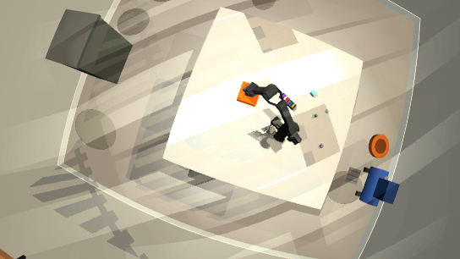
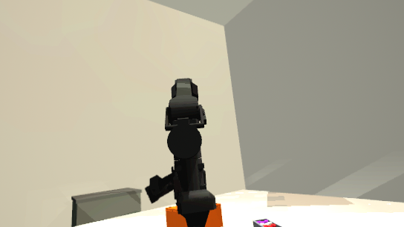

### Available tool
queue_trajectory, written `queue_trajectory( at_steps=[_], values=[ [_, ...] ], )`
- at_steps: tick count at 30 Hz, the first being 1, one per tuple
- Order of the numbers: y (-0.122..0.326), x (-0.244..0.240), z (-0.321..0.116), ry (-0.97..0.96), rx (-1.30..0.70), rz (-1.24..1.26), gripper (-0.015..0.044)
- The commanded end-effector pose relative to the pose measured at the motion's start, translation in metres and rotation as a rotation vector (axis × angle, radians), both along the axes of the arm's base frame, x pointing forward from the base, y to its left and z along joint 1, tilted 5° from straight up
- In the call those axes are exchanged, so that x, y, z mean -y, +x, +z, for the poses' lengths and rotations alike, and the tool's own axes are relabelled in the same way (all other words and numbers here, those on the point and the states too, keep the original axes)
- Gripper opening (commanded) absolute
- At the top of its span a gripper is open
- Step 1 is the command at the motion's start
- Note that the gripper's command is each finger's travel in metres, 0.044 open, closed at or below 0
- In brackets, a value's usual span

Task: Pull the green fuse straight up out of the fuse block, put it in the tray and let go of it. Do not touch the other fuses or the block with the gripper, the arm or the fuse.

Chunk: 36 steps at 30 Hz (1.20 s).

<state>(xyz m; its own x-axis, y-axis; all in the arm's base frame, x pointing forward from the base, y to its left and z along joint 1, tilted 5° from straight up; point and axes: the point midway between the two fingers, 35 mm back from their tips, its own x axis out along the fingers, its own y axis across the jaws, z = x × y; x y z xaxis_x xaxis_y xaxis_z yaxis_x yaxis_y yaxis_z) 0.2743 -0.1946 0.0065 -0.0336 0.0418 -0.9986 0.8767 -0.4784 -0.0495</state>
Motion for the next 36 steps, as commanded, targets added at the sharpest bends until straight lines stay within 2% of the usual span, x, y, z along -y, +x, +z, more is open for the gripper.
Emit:
queue_trajectory(
  at_steps=[1,4,8,36],
  values=[
    [0.000,0.000,0.001,-0.001,0.001,0.000,0.0263],
    [0.000,0.000,0.004,-0.001,0.000,0.000,0.0330],
    [0.001,0.002,0.037,-0.002,-0.004,0.003,0.0330],
    [0.001,0.001,0.035,0.002,-0.003,0.000,0.0330]
  ],
)
